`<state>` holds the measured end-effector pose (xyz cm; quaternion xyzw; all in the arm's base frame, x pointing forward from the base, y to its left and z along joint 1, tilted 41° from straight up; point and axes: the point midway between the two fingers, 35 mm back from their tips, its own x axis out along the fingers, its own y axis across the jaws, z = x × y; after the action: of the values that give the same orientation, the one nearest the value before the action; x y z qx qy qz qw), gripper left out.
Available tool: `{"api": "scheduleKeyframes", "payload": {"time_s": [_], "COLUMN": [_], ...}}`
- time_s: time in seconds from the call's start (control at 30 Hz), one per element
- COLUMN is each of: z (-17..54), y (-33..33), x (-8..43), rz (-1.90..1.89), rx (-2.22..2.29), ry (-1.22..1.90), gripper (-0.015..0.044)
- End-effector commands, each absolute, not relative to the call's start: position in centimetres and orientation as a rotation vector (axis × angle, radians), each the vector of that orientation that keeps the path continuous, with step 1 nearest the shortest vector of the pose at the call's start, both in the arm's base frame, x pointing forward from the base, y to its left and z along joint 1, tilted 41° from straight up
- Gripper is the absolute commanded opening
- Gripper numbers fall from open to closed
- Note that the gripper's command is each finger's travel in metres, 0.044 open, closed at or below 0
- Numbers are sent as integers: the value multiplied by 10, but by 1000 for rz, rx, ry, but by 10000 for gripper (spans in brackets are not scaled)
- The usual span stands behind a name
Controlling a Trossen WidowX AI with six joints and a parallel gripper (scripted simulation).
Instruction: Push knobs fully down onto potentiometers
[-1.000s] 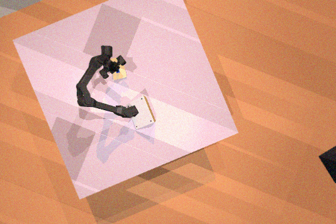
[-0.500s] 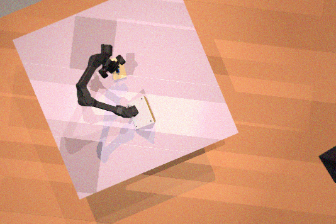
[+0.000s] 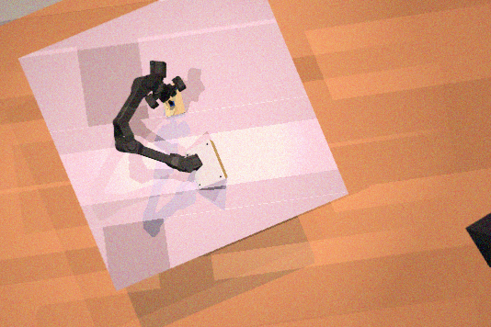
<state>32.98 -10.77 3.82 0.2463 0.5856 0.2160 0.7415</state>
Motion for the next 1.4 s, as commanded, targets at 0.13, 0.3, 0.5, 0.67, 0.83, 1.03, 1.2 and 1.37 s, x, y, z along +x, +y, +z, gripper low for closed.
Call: {"api": "scheduleKeyframes", "payload": {"time_s": [0.13, 0.3, 0.5, 0.67, 0.83, 1.03, 1.2, 1.37], "z": [44, 47, 50, 54, 57, 61, 64, 67], "y": [-112, -112, -114, -114, -115, -116, -117, -118], "x": [336, 338, 340, 342, 344, 346, 348, 350], "rz": [321, 208, 66, -58, -187, -349, -490, -637], "rx": [742, 885, 1054, 1194, 1331, 1493, 1625, 1754], "ry": [1341, 1385, 1430, 1460, 1483, 1501, 1507, 1504], "gripper": [0, 0, 0, 0, 0, 0, 0, 0]}}
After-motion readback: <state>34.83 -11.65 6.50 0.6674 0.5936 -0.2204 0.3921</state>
